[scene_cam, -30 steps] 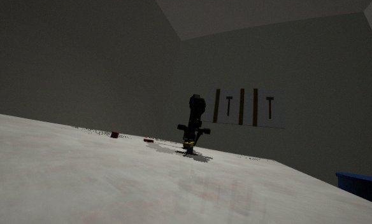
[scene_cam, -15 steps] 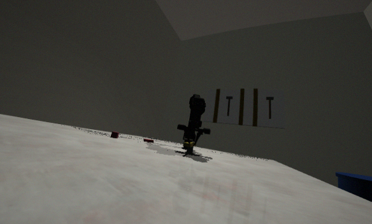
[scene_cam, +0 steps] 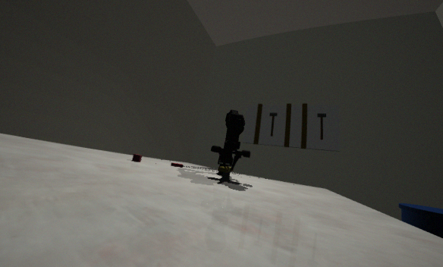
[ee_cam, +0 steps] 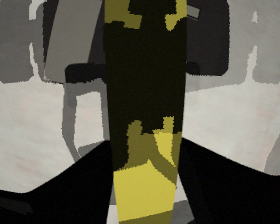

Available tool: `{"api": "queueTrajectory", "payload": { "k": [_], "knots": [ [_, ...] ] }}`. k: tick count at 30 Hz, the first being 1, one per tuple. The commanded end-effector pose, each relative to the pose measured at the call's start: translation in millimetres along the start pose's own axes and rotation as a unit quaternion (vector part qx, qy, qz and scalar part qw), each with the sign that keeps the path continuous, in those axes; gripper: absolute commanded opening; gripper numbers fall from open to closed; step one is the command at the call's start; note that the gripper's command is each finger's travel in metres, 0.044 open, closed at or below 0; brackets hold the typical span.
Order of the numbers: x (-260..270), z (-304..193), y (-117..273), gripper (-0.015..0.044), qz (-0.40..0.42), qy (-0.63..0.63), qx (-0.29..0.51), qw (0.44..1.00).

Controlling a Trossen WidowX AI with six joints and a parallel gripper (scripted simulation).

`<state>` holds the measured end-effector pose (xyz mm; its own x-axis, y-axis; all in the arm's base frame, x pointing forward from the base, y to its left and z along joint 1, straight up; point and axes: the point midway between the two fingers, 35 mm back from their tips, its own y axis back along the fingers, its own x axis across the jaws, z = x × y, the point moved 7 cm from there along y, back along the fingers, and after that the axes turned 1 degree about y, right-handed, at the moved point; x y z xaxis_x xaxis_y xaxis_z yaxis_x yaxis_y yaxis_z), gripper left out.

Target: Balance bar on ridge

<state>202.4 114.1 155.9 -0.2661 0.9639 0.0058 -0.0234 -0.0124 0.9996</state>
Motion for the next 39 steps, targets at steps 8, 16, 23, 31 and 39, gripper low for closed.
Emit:
{"api": "queueTrajectory", "payload": {
  "k": [8,16,23,31,39],
  "knots": [
    [0.0,0.0,0.0,0.0,0.0,0.0,0.0,1.0],
    [0.0,0.0,0.0,0.0053,0.0,0.0,0.0,1.0],
    [0.0,0.0,0.0,0.0167,0.0,0.0,0.0,1.0],
    [0.0,0.0,0.0,0.0167,0.0,0.0,0.0,1.0],
    [0.0,0.0,0.0,0.0168,0.0,0.0,0.0,1.0]
  ]
}}
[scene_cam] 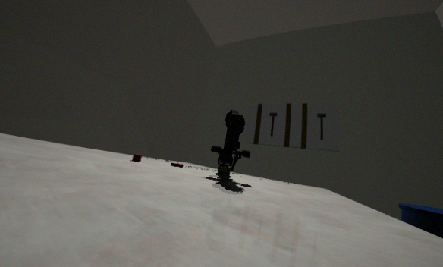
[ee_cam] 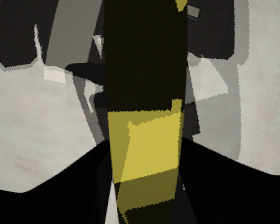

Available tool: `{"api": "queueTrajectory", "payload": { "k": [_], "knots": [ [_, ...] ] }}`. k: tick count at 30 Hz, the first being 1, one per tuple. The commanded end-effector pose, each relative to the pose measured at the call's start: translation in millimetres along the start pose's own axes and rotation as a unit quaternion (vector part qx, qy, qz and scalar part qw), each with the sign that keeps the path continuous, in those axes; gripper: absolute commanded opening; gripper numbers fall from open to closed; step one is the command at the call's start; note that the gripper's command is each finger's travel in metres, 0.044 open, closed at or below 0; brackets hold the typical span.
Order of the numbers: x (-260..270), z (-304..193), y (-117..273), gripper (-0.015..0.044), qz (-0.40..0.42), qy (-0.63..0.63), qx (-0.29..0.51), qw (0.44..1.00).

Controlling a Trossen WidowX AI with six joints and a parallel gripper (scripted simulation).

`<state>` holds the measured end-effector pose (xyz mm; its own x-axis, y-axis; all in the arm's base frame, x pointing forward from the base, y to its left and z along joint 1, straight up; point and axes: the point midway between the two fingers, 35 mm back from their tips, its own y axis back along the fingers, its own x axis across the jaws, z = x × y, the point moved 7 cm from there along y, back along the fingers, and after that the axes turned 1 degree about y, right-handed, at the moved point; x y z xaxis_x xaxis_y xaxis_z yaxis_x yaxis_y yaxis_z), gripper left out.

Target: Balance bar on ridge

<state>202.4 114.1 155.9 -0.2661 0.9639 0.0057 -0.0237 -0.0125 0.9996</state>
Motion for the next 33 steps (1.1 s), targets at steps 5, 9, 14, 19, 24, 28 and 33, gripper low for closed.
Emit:
{"api": "queueTrajectory", "payload": {
  "k": [5,9,14,19,24,28,33],
  "knots": [
    [0.0,0.0,-0.1,0.0169,0.0,0.0,0.0,1.0],
    [0.0,0.0,-0.1,0.017,0.0,0.0,0.0,1.0],
    [0.0,0.0,-0.1,0.0171,0.0,0.0,0.0,1.0],
    [0.0,0.0,-0.1,0.0172,0.0,0.0,0.0,1.0],
    [0.0,0.0,-0.1,0.0173,0.0,0.0,0.0,1.0],
    [0.0,0.0,-0.1,0.0185,0.0,0.0,0.0,1.0],
    [0.0,0.0,-0.1,0.0185,0.0,0.0,0.0,1.0]
  ]
}}
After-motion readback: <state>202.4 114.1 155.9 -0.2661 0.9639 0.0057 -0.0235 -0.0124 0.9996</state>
